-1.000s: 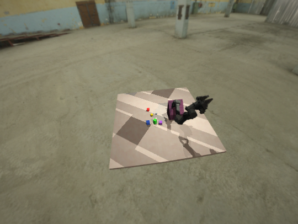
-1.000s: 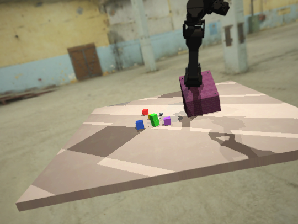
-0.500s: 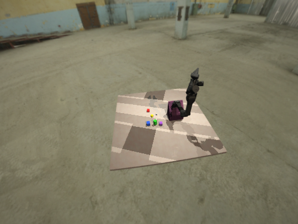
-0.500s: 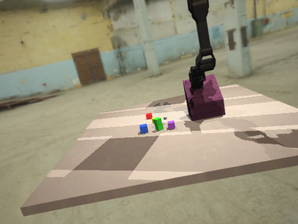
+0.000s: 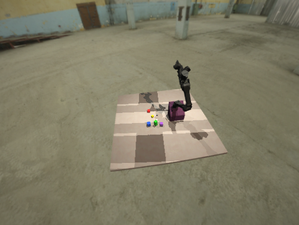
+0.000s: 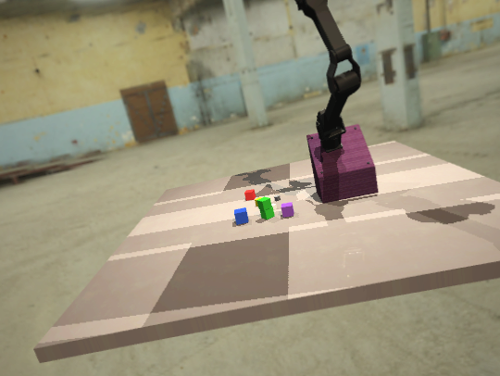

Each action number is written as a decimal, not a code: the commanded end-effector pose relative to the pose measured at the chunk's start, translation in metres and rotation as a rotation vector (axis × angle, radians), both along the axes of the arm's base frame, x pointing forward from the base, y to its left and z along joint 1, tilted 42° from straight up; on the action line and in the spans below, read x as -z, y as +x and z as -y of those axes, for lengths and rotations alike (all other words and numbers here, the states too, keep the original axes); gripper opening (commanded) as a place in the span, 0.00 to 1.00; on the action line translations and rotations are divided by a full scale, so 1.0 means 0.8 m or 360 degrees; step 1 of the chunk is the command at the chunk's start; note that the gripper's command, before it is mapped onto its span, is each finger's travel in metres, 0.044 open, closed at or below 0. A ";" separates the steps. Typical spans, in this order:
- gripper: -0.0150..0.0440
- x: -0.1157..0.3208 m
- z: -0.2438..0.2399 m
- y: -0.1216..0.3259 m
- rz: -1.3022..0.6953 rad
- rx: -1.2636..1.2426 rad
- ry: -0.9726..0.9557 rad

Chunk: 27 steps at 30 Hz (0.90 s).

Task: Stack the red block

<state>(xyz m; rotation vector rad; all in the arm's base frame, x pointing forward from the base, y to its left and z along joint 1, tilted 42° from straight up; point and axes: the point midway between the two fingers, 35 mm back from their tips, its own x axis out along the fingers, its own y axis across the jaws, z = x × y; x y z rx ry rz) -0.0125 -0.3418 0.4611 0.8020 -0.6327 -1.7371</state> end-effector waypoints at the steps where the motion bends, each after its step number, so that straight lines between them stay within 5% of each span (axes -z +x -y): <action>1: 1.00 0.033 0.027 0.033 -0.0088 -0.0175 0.0142; 14: 1.00 0.205 0.094 0.199 -0.0561 -0.0973 0.0698; 27: 1.00 0.389 0.047 0.351 -0.0882 -0.1887 0.1134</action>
